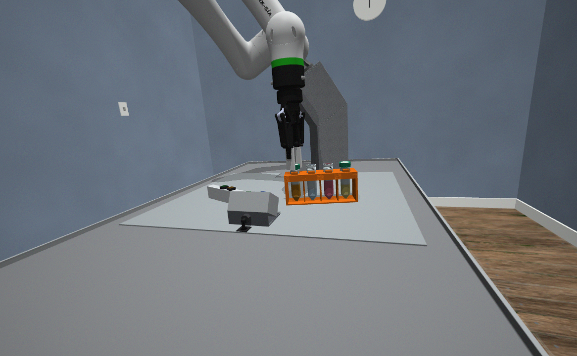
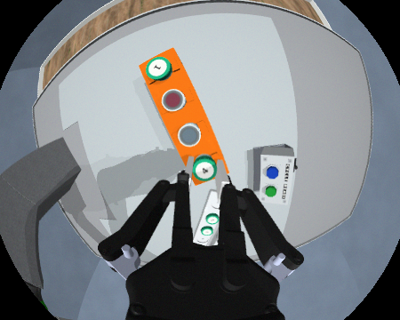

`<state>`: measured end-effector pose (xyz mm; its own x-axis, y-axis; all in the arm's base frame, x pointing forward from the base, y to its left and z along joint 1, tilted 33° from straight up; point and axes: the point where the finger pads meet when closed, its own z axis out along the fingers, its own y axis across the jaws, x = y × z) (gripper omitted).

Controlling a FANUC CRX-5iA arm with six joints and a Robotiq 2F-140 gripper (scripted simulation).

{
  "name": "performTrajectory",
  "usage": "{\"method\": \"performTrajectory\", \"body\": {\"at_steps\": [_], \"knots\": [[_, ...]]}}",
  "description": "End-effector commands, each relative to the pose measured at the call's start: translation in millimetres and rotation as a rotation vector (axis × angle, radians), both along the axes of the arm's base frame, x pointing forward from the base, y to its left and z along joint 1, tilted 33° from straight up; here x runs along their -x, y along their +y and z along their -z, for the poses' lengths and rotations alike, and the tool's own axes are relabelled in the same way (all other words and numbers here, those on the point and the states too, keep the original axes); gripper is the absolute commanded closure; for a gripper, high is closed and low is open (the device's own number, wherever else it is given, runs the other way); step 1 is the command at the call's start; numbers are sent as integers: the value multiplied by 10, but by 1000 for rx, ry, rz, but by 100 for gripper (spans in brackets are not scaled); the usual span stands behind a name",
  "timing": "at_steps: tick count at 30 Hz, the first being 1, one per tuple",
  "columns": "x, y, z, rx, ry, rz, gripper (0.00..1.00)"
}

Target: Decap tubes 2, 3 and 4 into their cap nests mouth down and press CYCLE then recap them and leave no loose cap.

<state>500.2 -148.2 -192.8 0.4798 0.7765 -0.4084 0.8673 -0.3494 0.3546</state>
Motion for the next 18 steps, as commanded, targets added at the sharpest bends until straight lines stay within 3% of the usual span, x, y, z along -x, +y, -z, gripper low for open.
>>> {"method": "performTrajectory", "body": {"at_steps": [1,9,18], "knots": [[1,-2,1,0,-1,0,100],[1,-2,0,14,51,-84,100],[2,-1,-2,74,287,-463,100]]}}
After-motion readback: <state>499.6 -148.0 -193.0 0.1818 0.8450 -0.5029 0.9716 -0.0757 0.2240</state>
